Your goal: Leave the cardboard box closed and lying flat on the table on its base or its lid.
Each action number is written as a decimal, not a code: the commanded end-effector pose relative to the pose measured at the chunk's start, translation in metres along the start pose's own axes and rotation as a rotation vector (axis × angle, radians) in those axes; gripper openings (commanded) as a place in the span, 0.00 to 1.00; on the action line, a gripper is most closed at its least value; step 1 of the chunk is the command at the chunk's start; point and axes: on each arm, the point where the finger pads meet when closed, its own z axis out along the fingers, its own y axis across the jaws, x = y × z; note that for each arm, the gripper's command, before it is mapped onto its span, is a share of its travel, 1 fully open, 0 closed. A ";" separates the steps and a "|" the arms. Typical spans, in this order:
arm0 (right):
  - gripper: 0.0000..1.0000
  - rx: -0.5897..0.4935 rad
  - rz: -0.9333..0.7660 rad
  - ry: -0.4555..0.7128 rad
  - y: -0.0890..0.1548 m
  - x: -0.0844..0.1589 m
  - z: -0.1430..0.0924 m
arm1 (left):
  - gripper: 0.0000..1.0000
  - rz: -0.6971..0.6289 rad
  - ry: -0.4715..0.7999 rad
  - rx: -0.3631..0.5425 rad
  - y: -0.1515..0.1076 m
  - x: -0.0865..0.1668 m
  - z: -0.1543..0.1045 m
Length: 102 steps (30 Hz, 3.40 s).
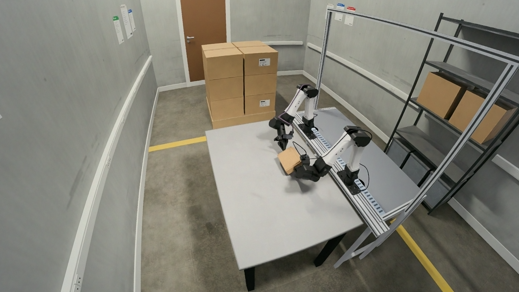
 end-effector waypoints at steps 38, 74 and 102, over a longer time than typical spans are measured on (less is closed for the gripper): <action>0.01 0.090 -0.192 -0.046 -0.011 -0.020 0.000 | 0.01 0.154 -0.032 -0.059 0.003 -0.011 0.005; 0.01 0.101 -0.213 -0.042 -0.011 -0.014 0.004 | 0.01 0.204 -0.034 -0.089 0.008 -0.015 0.003; 0.01 0.091 -0.195 -0.037 -0.006 -0.001 0.011 | 0.01 0.172 -0.030 -0.068 -0.001 0.000 0.011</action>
